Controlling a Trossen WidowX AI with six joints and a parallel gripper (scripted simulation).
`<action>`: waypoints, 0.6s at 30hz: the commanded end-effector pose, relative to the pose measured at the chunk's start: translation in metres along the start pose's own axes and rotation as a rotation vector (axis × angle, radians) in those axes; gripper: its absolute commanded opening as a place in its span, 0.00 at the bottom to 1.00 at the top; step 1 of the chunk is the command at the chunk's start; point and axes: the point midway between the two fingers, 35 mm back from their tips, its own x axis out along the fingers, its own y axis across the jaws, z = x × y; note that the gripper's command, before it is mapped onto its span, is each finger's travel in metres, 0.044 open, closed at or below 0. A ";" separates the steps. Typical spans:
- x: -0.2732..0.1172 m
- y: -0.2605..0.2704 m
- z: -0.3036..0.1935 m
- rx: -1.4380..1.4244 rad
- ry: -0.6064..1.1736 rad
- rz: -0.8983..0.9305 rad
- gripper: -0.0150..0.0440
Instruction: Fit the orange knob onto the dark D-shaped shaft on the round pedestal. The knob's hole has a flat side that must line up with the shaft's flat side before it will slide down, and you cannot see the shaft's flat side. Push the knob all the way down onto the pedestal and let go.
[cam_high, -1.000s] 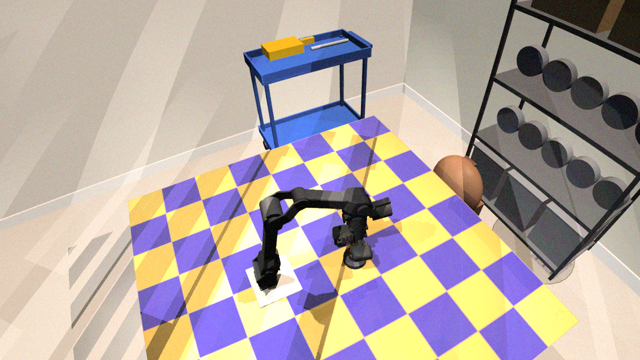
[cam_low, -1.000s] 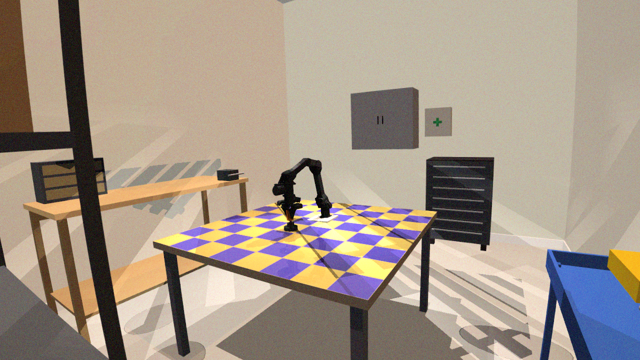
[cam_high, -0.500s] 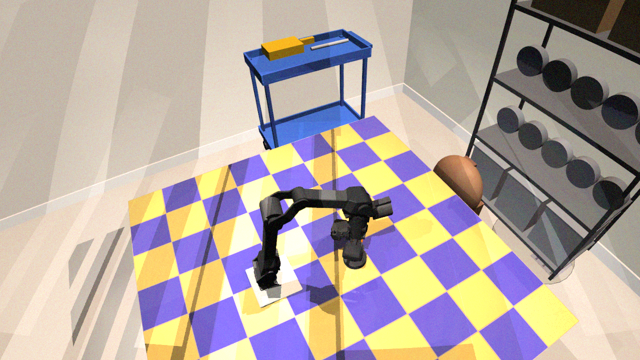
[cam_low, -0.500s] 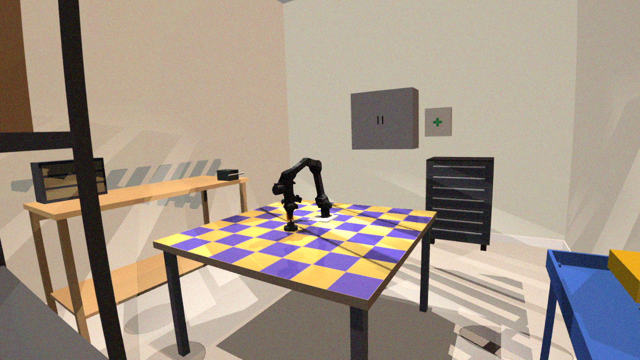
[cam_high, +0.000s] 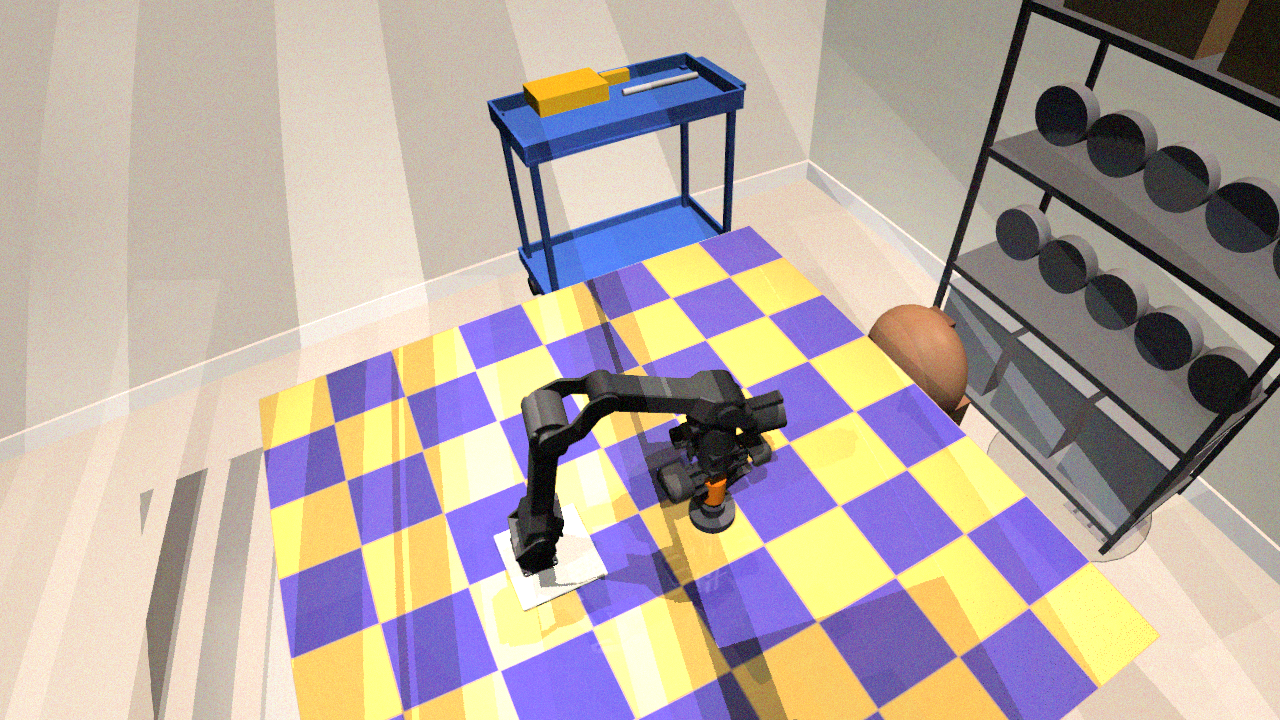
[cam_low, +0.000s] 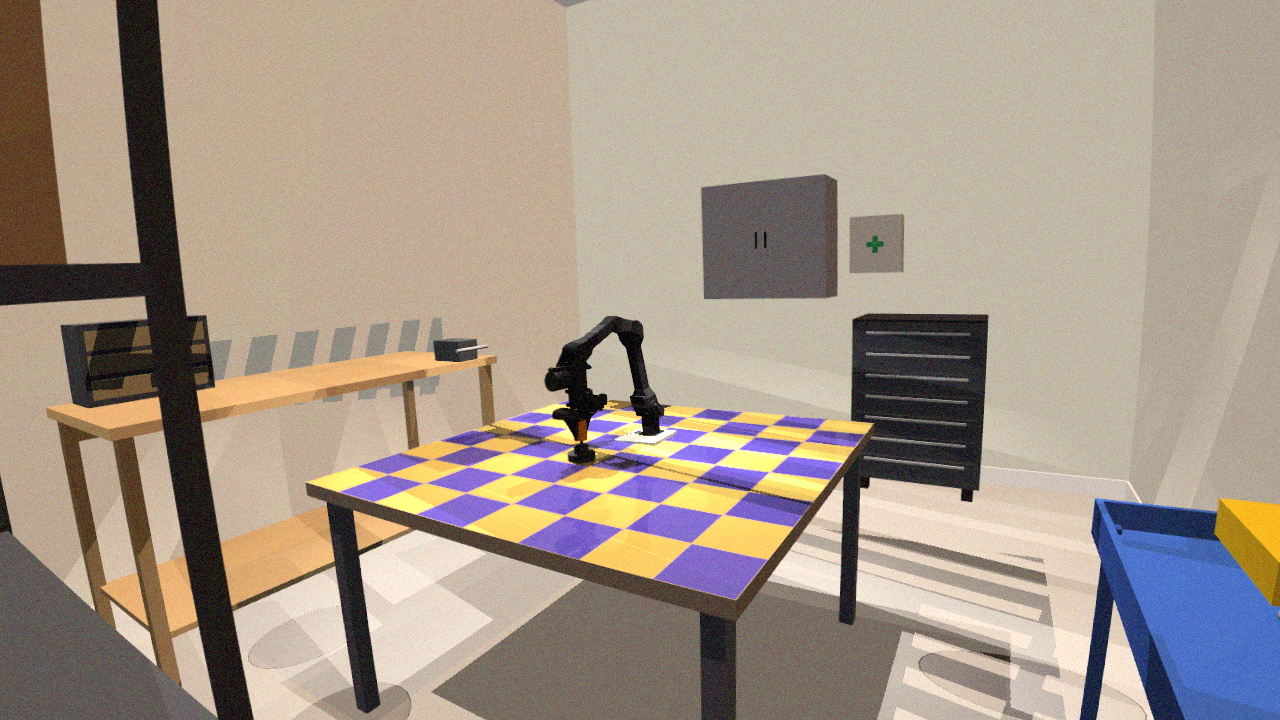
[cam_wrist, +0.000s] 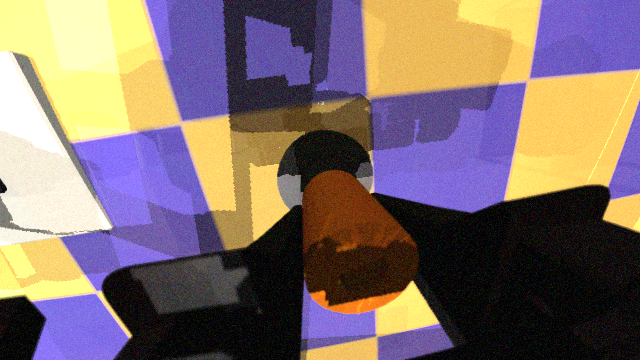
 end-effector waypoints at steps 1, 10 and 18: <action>-0.001 -0.002 -0.001 0.436 0.000 -0.006 0.25; -0.005 -0.003 0.000 1.064 -0.002 -0.006 0.25; -0.006 -0.002 0.000 1.623 -0.004 -0.006 0.25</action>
